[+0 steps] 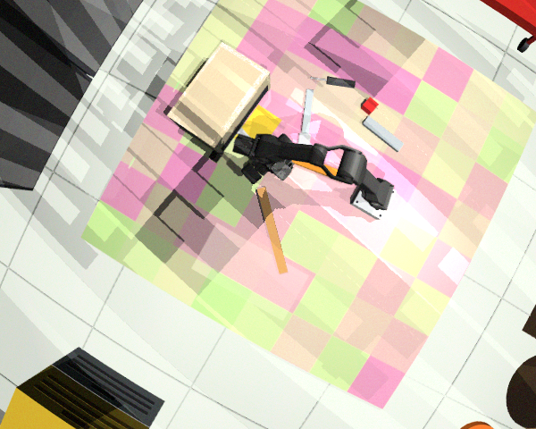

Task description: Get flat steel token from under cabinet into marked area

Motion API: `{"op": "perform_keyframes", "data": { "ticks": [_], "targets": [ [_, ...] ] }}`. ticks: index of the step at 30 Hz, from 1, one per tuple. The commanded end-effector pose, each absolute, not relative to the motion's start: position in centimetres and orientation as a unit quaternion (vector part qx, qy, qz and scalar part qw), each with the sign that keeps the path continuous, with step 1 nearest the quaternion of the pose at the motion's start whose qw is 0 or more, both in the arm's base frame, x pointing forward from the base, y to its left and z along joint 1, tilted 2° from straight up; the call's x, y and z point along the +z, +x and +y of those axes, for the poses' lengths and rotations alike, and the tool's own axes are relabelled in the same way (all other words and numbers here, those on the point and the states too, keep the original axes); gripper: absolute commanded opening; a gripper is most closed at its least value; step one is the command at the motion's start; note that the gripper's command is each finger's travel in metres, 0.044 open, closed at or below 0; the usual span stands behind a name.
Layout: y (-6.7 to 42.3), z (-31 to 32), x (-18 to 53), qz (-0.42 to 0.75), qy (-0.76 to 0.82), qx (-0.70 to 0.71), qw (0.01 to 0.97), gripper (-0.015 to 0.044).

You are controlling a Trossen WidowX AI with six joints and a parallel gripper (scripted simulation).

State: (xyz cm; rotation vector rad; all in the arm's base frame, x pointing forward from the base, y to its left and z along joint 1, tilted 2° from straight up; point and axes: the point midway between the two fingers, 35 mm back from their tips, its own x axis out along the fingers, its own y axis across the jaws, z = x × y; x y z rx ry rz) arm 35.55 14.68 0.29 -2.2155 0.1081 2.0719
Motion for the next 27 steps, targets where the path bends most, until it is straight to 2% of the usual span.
{"op": "perform_keyframes", "data": {
  "ticks": [1, 27],
  "targets": [
    [34.9, 14.8, 0.2, 0.037, -0.729, 0.682, 0.053, 0.0],
    [32.0, 15.2, -0.1, 0.036, -0.728, 0.683, 0.053, 0.0]
  ]
}}
